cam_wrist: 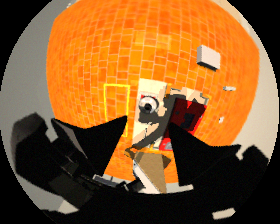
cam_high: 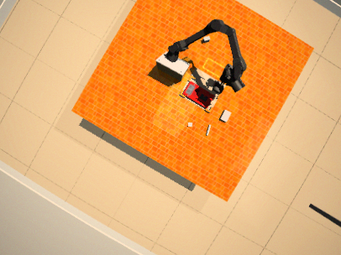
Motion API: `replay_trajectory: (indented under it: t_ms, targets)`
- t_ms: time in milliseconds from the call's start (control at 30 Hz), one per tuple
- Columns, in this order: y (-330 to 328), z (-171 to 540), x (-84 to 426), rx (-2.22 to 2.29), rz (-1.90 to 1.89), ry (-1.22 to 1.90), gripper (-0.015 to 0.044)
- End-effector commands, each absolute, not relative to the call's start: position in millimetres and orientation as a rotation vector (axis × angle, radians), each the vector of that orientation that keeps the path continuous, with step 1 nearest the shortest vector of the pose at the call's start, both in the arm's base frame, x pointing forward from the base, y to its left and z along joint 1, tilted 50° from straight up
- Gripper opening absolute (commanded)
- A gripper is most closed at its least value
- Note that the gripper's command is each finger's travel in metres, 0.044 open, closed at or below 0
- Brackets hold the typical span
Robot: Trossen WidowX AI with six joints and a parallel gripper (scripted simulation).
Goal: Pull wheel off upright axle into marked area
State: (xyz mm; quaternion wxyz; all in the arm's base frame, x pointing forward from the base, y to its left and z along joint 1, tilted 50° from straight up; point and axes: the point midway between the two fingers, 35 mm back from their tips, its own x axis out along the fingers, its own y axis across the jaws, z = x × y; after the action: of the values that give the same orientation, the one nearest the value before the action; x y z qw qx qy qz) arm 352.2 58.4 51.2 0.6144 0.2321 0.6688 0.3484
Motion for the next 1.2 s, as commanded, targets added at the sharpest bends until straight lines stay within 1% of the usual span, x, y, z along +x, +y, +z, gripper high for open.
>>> replay_trajectory:
  t_ms: [0,300,500,633,900,1067,1100,1167]
  targets:
    - [69.6,43.9,351.2,0.535,0.812,1.539,0.0300]
    - [111.6,7.6,345.6,0.537,0.816,1.538,0.0300]
    - [114.7,5.1,345.3,0.538,0.816,1.538,0.0300]
    - [112.7,7.6,345.5,0.528,0.819,1.541,0.0195]
    - [112.7,7.6,345.5,0.528,0.819,1.541,0.0142]
    - [112.1,8.1,345.7,0.528,0.818,1.541,0.0010]
    - [111.8,8.3,345.7,0.528,0.818,1.541,0.0000]
    - [111.3,8.7,345.9,0.529,0.818,1.541,0.0000]
